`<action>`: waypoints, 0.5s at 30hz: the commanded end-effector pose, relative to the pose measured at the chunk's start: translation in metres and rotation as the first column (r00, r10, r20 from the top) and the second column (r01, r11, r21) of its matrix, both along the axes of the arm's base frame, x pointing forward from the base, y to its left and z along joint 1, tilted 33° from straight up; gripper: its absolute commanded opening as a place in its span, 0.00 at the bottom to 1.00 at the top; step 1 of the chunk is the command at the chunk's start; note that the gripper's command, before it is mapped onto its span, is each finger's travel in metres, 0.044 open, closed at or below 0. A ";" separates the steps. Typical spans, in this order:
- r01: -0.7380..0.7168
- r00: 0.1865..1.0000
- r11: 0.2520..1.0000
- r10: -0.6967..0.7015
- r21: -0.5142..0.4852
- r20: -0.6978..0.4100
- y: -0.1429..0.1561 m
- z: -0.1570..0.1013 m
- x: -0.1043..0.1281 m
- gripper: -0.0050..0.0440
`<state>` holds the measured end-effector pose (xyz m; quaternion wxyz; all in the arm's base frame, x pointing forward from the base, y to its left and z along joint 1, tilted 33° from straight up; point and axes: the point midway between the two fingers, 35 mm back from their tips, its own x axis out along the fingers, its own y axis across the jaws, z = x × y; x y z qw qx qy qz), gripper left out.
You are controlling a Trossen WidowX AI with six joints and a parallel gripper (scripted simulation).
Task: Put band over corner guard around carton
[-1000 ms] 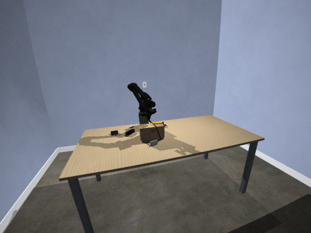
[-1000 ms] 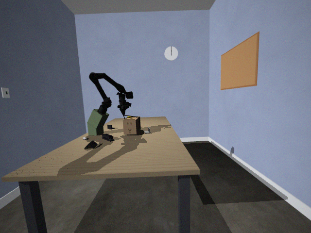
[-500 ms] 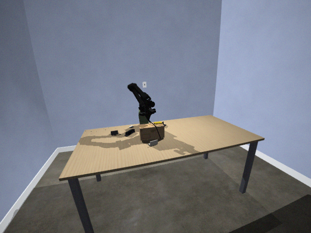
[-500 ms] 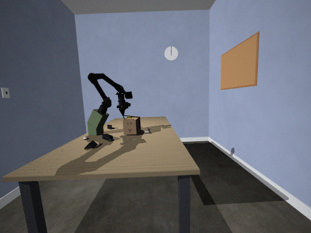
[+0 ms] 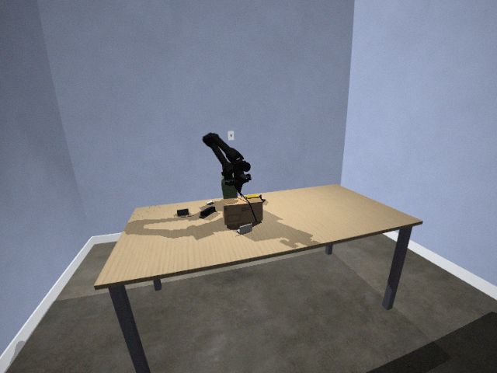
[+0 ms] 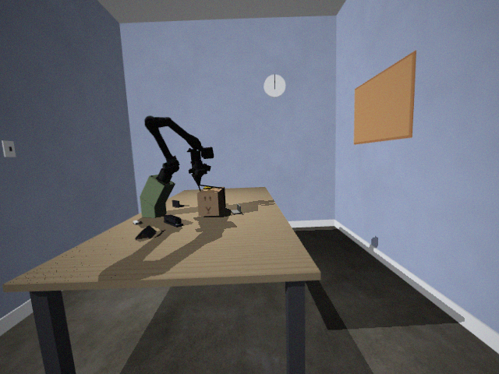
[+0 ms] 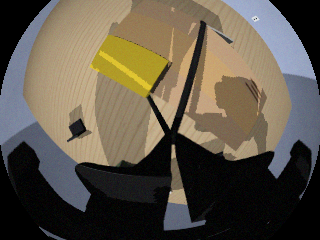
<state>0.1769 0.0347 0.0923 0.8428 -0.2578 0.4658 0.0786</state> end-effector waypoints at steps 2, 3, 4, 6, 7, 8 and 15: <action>0.009 0.999 1.000 -0.010 -0.020 -0.041 0.004 -0.006 -0.003 0.10; 0.009 0.999 1.000 -0.010 -0.020 -0.042 0.007 -0.006 -0.002 0.10; 0.010 0.999 1.000 -0.010 -0.020 -0.043 0.009 -0.005 -0.001 0.10; 0.010 0.999 1.000 -0.011 -0.019 -0.045 0.014 -0.005 0.000 0.10; 0.010 0.999 1.000 -0.011 -0.019 -0.045 0.016 -0.005 0.000 0.10; 0.010 0.999 1.000 -0.011 -0.019 -0.046 0.019 -0.005 0.001 0.10; 0.011 0.999 1.000 -0.012 -0.021 -0.046 0.035 -0.005 0.004 0.10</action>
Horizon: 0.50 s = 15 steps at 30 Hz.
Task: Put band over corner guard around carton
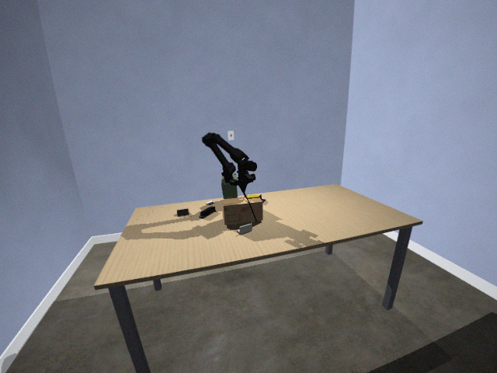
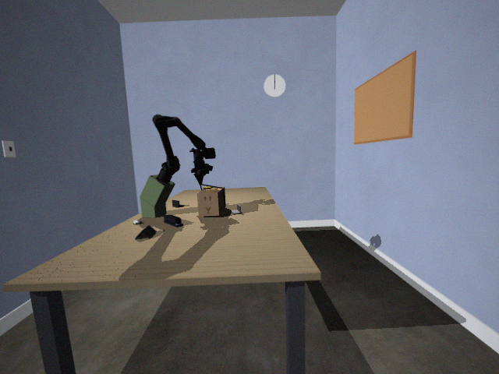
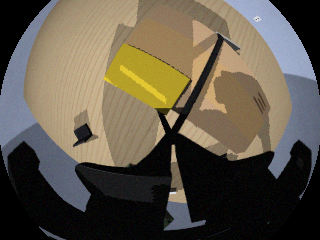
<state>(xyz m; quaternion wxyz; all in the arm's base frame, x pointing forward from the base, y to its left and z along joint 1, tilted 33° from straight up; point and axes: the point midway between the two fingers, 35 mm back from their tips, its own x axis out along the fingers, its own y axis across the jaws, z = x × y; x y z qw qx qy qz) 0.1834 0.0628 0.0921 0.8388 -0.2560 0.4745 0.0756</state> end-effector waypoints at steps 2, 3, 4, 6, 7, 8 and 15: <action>0.000 1.000 1.000 -0.001 -0.017 -0.029 0.010 -0.005 -0.002 0.10; 0.000 1.000 1.000 -0.001 -0.017 -0.029 0.010 -0.005 -0.002 0.10; 0.000 1.000 1.000 -0.001 -0.018 -0.028 0.012 -0.005 -0.002 0.10; 0.000 1.000 1.000 0.000 -0.018 -0.028 0.017 -0.006 -0.001 0.10; 0.000 1.000 1.000 0.000 -0.019 -0.027 0.019 -0.006 -0.001 0.10; 0.000 1.000 1.000 0.000 -0.019 -0.026 0.022 -0.006 -0.001 0.10; -0.002 1.000 1.000 0.001 -0.021 -0.019 0.039 -0.008 -0.001 0.10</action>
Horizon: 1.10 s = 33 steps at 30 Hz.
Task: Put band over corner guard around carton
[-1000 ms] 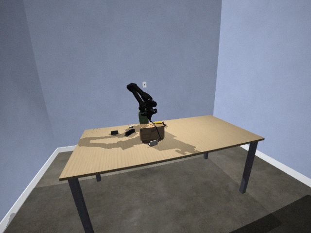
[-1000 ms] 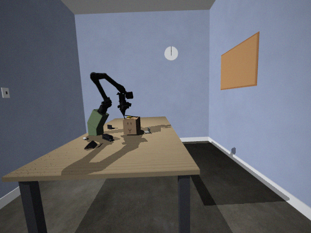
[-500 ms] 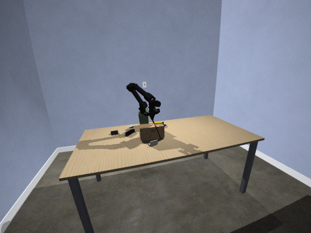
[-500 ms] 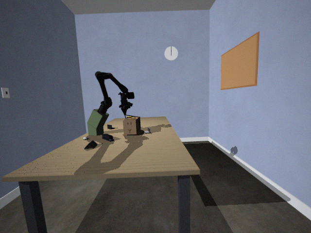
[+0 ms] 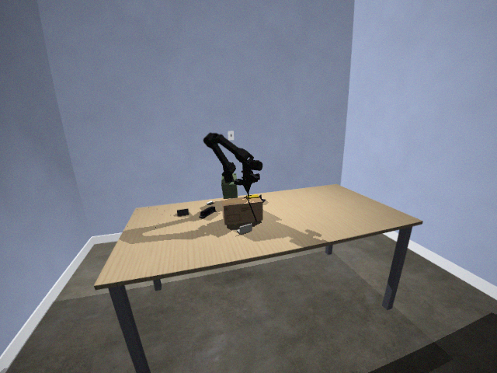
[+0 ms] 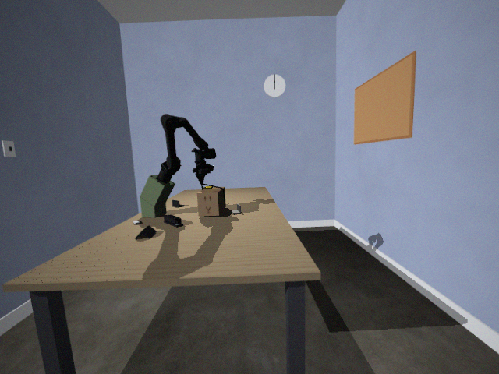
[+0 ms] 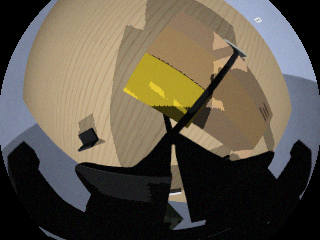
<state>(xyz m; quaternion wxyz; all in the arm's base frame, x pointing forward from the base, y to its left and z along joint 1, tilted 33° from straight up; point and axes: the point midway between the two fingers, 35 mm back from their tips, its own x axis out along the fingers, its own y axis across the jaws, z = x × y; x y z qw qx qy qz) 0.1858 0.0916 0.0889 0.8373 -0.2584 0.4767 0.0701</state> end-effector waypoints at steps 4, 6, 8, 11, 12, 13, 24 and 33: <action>-0.011 1.000 1.000 0.010 -0.011 -0.014 0.017 -0.005 -0.003 0.10; -0.011 1.000 1.000 0.011 -0.012 -0.012 0.019 -0.006 -0.003 0.10; -0.012 1.000 1.000 0.012 -0.012 -0.009 0.024 -0.006 -0.004 0.10; -0.013 1.000 1.000 0.012 -0.013 -0.007 0.028 -0.007 -0.004 0.10; -0.013 1.000 1.000 0.012 -0.013 -0.007 0.028 -0.007 -0.004 0.10; -0.013 1.000 1.000 0.012 -0.013 -0.007 0.028 -0.007 -0.004 0.10; -0.013 1.000 1.000 0.012 -0.013 -0.007 0.028 -0.007 -0.004 0.10; -0.012 1.000 1.000 0.012 -0.012 -0.008 0.028 -0.002 0.003 0.10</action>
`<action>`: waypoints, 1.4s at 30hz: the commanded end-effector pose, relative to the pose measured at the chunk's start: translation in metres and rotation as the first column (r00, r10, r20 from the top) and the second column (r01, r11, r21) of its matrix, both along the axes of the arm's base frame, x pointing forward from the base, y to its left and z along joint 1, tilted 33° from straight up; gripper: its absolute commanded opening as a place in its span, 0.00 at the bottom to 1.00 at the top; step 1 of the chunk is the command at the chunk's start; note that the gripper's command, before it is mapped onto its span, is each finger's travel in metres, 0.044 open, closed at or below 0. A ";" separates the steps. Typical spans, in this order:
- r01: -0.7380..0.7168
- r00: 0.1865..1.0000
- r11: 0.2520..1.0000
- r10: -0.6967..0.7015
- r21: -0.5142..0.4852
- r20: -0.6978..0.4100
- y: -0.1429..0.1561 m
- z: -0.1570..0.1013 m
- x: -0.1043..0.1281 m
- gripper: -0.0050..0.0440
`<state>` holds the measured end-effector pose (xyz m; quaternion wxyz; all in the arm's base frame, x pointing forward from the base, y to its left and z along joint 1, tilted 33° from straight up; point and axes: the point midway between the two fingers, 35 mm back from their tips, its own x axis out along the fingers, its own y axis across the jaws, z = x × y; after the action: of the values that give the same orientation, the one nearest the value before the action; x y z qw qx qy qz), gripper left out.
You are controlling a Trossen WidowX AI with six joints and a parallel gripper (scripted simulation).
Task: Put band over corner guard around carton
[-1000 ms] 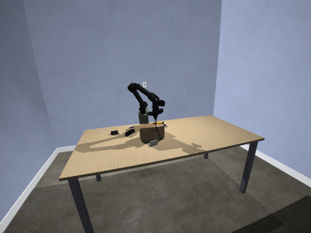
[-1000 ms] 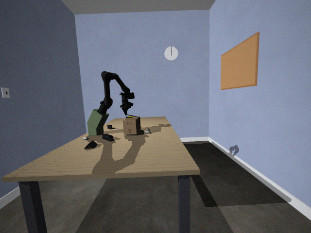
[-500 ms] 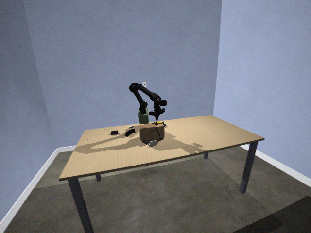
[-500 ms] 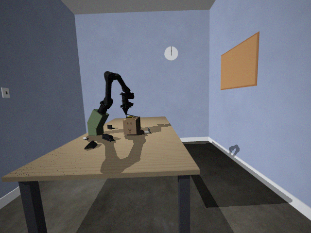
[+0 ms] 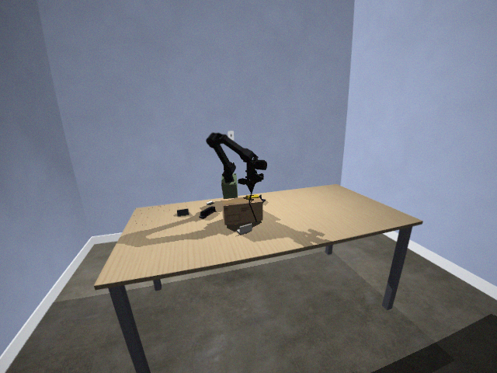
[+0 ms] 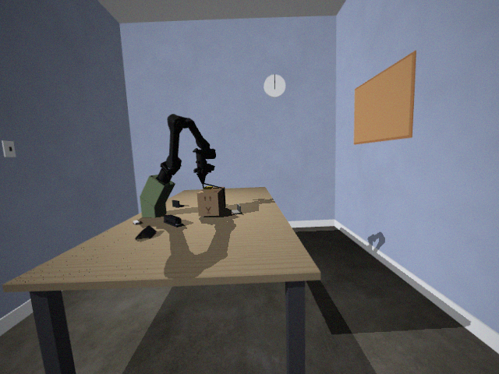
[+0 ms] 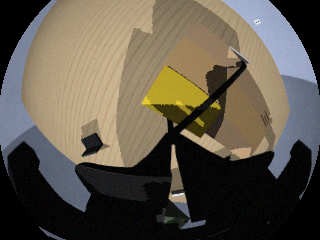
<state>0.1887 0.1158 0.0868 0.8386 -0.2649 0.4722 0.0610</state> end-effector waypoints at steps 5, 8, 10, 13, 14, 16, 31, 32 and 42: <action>-0.019 1.000 1.000 0.019 0.006 -0.023 0.004 0.003 0.006 0.10; -0.019 1.000 1.000 0.019 0.006 -0.023 0.004 0.005 0.008 0.10; -0.019 1.000 1.000 0.019 0.006 -0.023 0.004 0.007 0.011 0.10; -0.019 1.000 1.000 0.019 0.006 -0.022 0.004 0.010 0.015 0.10; -0.019 1.000 1.000 0.019 0.006 -0.022 0.004 0.010 0.017 0.10; -0.019 1.000 1.000 0.019 0.006 -0.022 0.004 0.012 0.019 0.10; -0.019 1.000 1.000 0.019 0.006 -0.021 0.003 0.013 0.025 0.10; -0.019 1.000 1.000 0.019 0.006 -0.021 0.003 0.013 0.026 0.10; -0.019 1.000 1.000 0.019 0.006 -0.022 0.002 0.007 0.029 0.10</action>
<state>0.2170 0.1152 0.0963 0.8334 -0.2688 0.4783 0.0658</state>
